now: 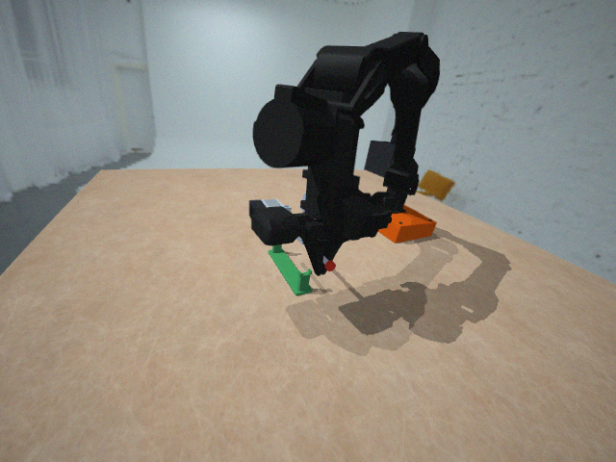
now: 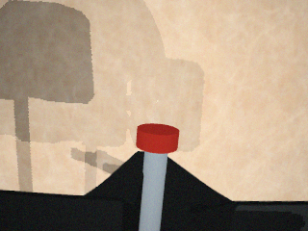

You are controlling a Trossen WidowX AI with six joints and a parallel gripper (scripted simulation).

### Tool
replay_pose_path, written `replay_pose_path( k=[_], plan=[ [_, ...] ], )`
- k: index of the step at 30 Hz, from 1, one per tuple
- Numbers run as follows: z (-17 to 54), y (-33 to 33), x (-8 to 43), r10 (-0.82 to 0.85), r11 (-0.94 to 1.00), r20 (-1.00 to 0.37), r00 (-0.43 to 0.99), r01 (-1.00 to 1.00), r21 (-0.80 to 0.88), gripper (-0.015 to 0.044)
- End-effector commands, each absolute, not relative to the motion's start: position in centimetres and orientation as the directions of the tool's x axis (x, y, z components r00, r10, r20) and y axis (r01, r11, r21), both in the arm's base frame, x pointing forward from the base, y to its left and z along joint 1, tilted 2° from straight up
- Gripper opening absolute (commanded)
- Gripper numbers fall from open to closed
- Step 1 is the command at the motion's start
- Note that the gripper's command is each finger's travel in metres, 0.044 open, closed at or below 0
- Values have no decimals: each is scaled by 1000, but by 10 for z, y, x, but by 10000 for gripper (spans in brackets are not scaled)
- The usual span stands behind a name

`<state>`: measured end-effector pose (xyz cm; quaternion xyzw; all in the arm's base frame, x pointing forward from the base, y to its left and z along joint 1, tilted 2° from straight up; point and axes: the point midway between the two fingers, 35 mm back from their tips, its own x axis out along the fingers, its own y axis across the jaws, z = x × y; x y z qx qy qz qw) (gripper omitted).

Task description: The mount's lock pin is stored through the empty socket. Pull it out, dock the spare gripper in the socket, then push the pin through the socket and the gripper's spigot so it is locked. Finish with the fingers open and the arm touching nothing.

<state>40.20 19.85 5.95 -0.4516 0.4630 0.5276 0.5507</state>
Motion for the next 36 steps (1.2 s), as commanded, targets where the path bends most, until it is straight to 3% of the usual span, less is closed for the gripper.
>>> replay_pose_path(
  k=[1, 36],
  plan=[
    [52, 198, 401, 162, 38, -987, 13, -999, -7, 0],
    [11, 200, 401, 169, 39, -985, 27, -999, -21, 0]
  ],
)
